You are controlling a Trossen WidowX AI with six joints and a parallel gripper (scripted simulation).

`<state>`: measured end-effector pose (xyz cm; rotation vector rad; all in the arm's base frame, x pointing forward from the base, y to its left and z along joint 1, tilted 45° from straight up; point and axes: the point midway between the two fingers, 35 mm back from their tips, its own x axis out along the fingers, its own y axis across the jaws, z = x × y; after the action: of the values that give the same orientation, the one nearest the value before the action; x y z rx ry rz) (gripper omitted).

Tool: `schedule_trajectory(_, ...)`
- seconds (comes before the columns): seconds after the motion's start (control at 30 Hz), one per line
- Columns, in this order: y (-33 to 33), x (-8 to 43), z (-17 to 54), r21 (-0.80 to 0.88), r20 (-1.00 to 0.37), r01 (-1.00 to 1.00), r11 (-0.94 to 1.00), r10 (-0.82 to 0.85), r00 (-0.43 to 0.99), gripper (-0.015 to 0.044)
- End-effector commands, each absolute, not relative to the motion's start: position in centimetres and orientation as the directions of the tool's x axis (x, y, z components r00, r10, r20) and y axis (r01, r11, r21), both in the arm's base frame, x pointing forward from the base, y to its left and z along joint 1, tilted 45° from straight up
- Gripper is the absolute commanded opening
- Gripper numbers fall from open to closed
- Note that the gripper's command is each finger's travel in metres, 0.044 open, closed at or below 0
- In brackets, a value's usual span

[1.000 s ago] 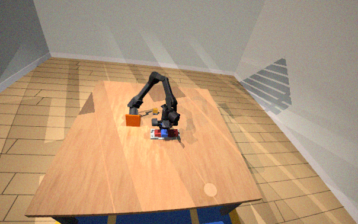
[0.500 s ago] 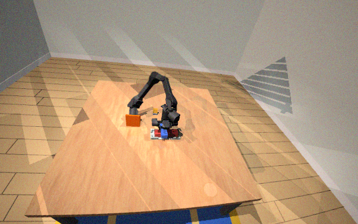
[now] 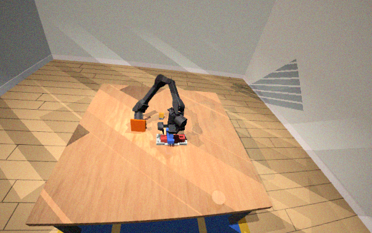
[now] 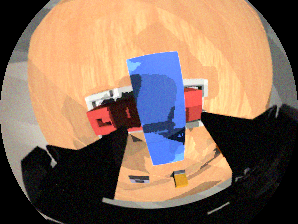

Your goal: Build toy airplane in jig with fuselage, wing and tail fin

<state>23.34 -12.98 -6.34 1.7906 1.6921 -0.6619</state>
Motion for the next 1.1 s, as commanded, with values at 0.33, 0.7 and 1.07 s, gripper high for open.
schedule_trajectory(0.33, -18.9, 22.9, -1.1, 0.099, -0.714, 0.995, -0.022, 0.695, 0.086, 0.0440)
schedule_trajectory(0.7, -18.7, 23.0, -1.4, 0.647, -0.714, 0.459, 0.609, 0.695, 0.086, 0.0440)
schedule_trajectory(1.07, -18.6, 23.0, -1.5, 0.700, -0.714, 0.126, 0.703, 0.695, 0.086, 0.0440)
